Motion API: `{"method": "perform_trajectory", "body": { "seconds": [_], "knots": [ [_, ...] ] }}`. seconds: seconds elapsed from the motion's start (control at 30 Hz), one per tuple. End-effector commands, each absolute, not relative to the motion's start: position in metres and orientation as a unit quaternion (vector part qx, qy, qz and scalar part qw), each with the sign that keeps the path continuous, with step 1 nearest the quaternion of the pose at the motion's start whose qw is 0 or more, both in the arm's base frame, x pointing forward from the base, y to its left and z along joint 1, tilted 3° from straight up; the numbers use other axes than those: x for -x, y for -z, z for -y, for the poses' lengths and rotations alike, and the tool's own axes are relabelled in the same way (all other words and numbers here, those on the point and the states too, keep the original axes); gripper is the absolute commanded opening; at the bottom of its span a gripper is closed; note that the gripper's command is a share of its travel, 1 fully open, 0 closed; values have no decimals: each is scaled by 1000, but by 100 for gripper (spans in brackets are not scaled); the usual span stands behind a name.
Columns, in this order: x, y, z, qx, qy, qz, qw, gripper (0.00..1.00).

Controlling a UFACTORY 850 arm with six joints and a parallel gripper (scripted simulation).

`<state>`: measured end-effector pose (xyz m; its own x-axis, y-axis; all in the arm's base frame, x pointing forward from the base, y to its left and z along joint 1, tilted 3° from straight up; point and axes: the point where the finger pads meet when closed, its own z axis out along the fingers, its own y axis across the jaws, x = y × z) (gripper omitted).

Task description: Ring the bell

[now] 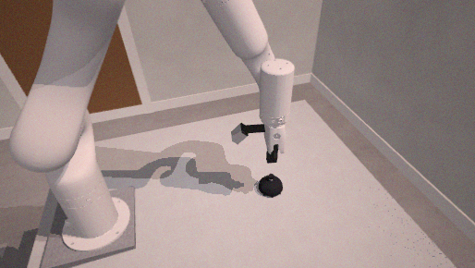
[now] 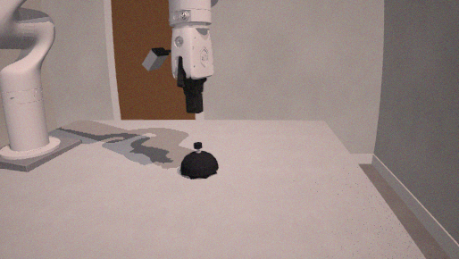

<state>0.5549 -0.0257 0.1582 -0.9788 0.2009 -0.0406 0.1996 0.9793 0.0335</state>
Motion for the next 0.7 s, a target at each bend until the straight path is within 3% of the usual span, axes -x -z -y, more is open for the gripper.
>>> {"method": "perform_trajectory", "body": {
  "seconds": [0.0,0.67],
  "knots": [
    [-556,-159,26,-101,-15,-995,23,0],
    [-557,-141,26,-101,-14,-995,23,0]
  ]
}}
